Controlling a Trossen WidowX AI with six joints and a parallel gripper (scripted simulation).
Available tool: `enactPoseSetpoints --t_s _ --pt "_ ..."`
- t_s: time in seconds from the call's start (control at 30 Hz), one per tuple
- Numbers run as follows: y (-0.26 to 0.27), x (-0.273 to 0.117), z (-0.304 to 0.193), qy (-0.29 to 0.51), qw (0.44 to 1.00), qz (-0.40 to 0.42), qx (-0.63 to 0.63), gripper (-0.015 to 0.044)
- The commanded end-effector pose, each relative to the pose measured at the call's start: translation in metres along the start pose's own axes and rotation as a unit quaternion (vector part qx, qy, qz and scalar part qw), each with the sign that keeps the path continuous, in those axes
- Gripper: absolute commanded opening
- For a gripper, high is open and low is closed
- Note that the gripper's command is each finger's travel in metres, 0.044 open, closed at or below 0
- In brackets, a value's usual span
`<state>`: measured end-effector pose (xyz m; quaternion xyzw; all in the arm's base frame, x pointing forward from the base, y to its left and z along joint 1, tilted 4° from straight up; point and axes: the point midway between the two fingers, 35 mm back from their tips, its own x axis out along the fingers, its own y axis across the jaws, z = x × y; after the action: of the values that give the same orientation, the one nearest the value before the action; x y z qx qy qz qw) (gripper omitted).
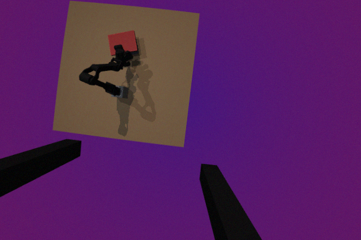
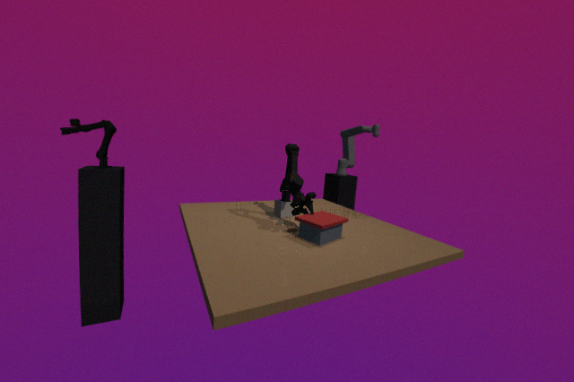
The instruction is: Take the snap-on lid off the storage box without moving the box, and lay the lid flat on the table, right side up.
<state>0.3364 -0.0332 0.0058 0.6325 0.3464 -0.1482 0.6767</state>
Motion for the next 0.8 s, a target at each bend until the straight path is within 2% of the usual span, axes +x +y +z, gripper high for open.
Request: enactPoseSetpoints --t_s 0.0,0.07,0.77 --pt "0.0004 0.0002 0.0008 -0.002 1.000 0.000 0.002 0.0030" --pt "0.0004 0.0002 0.0008 -0.002 1.000 0.000 0.002 0.0000" --pt "0.0025 -0.0033 -0.0006 0.000 1.000 0.000 0.000 0.0000"
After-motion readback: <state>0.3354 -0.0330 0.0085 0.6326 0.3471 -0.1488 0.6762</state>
